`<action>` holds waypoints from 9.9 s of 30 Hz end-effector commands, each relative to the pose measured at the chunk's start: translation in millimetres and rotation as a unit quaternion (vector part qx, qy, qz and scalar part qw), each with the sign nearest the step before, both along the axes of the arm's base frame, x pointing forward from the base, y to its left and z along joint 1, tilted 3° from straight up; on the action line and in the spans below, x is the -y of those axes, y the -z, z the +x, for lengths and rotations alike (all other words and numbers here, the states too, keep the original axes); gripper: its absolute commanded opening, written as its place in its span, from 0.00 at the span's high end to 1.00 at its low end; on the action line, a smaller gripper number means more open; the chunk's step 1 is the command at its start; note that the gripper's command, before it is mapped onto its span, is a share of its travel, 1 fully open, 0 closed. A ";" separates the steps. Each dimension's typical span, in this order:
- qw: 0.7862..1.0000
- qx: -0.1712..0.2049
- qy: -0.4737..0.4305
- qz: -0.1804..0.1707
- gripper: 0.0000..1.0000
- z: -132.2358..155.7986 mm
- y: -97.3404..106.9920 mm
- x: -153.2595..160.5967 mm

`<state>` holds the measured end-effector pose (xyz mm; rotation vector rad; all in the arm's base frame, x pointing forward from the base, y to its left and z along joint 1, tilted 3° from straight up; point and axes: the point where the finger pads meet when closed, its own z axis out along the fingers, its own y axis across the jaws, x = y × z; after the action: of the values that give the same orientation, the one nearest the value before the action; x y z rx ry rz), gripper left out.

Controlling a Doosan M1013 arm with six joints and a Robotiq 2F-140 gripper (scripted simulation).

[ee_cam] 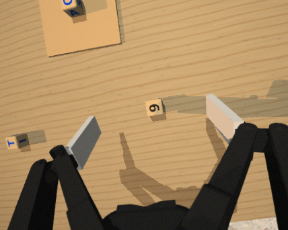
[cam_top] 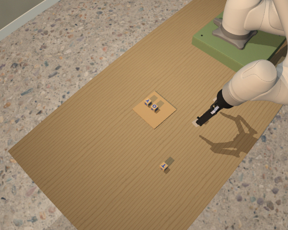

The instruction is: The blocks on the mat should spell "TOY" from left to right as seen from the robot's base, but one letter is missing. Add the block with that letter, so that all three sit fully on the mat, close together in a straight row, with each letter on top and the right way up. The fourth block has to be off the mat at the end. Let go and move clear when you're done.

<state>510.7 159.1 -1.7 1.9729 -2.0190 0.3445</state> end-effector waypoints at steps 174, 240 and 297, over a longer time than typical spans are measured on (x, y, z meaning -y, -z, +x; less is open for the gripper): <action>1.000 -0.001 -0.002 -0.002 0.00 91.8 -6.0 195.4; 1.000 -0.001 -0.002 -0.002 0.00 87.6 -7.2 234.9; 1.000 -0.001 -0.002 -0.002 0.00 87.6 -7.2 234.9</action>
<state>603.2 -73.2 7.2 1.9746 -2.0170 0.3501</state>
